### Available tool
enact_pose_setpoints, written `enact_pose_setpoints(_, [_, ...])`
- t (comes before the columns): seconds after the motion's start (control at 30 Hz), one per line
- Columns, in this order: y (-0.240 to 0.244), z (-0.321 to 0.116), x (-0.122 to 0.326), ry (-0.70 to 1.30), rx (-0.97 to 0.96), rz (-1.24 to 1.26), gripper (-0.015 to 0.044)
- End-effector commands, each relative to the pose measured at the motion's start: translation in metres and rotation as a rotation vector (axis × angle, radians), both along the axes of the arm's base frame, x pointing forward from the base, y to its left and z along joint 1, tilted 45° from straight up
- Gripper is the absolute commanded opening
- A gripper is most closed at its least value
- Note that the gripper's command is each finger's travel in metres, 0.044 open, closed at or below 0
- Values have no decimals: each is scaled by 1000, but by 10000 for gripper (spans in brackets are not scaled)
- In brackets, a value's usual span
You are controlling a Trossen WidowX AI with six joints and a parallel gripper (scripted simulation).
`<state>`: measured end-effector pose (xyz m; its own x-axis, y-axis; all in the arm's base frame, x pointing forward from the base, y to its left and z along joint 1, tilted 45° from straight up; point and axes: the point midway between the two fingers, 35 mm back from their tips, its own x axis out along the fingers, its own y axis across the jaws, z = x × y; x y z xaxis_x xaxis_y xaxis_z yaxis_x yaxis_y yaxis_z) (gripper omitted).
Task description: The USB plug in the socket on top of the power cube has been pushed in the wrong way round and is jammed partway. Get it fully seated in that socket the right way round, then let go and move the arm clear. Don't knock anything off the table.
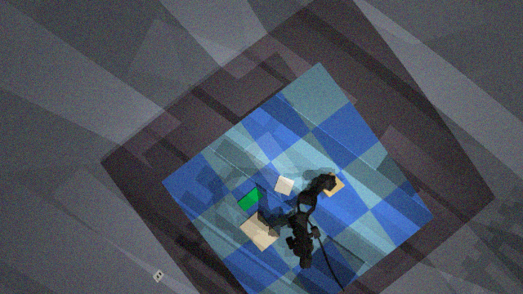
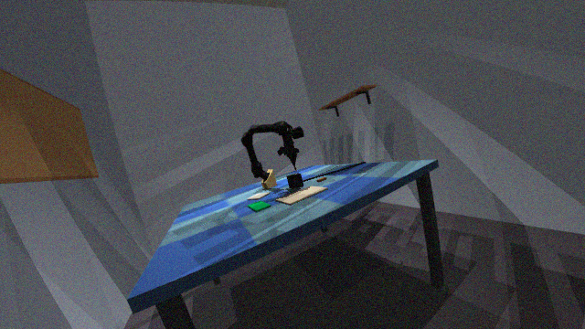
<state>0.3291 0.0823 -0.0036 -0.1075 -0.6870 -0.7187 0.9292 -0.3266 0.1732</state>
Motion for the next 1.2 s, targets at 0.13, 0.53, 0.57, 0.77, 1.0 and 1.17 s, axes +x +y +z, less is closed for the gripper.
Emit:
enact_pose_setpoints(0.13, [-1,0,0,2,-2,6,0])
enact_pose_setpoints(0.53, [-3,-1,0,7,-3,10,0])
enact_pose_setpoints(0.57, [-3,-1,0,7,-3,11,0])
enact_pose_setpoints(0.77, [-4,-1,0,9,-4,13,0])
enact_pose_setpoints(1.0, [-4,-2,-1,12,-4,15,0])
enact_pose_setpoints(1.17, [-5,-2,-1,14,-5,16,0])
